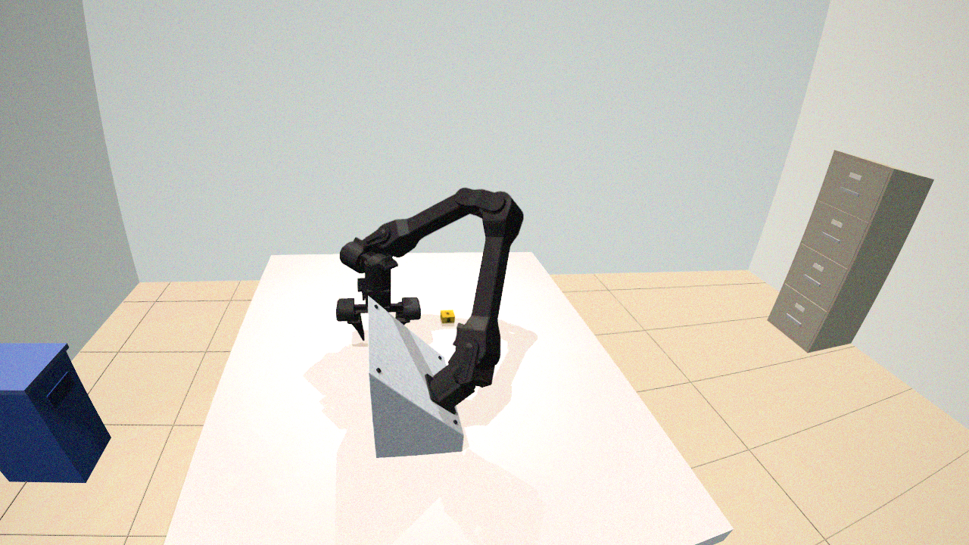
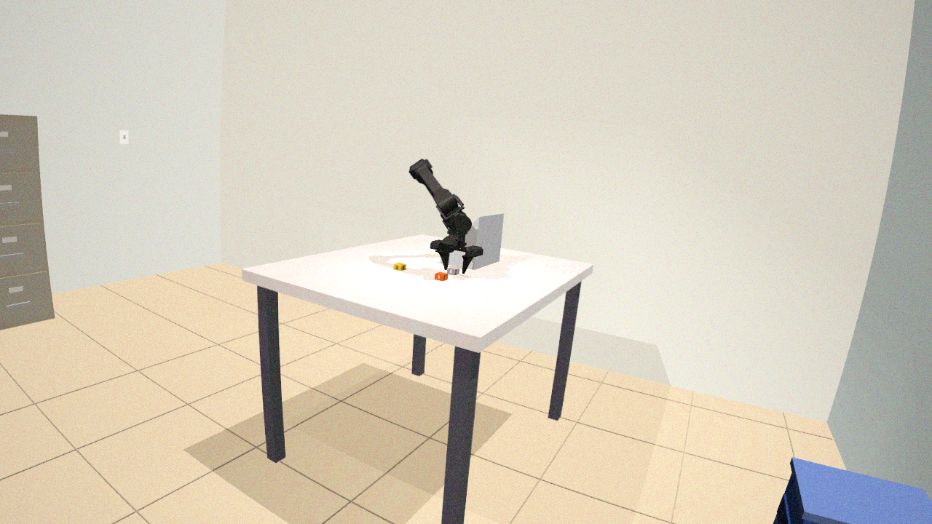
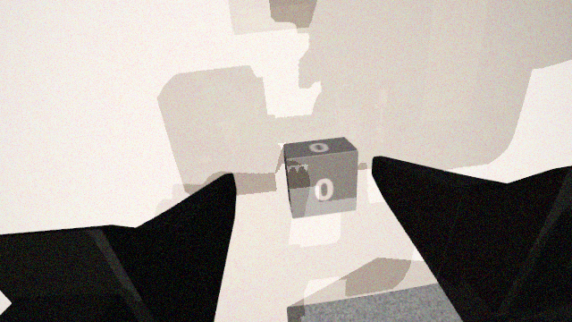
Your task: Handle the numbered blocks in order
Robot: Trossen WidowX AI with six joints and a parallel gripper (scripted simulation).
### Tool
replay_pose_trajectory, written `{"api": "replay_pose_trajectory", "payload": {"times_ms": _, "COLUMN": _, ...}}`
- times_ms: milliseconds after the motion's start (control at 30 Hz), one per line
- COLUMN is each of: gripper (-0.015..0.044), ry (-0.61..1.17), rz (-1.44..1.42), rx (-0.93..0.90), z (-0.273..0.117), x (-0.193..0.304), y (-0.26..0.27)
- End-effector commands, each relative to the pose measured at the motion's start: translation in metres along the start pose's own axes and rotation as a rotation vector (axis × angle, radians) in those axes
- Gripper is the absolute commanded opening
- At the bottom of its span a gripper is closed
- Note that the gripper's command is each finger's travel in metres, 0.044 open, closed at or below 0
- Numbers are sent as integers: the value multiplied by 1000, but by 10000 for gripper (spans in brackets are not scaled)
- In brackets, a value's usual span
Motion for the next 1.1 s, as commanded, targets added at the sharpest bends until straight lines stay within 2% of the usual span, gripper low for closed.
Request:
{"api": "replay_pose_trajectory", "payload": {"times_ms": 0, "gripper": 216, "ry": 0, "rz": -9, "rx": 4, "z": 1, "x": 1, "y": 0}}
{"api": "replay_pose_trajectory", "payload": {"times_ms": 133, "gripper": 120, "ry": 0, "rz": -9, "rx": 4, "z": 1, "x": 1, "y": 0}}
{"api": "replay_pose_trajectory", "payload": {"times_ms": 667, "gripper": 120, "ry": 0, "rz": -9, "rx": 4, "z": 1, "x": 1, "y": 0}}
{"api": "replay_pose_trajectory", "payload": {"times_ms": 1067, "gripper": 120, "ry": 0, "rz": -9, "rx": 3, "z": -14, "x": 1, "y": 0}}
Point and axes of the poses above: the point midway between the two fingers, 35 mm back from their tips, its own z axis out along the fingers, its own y axis across the jaws, x = y × z, the point moved 6 cm from there along -z, back along the fingers, and after that the axes turned 9 degrees about -z, right-handed, at the moved point
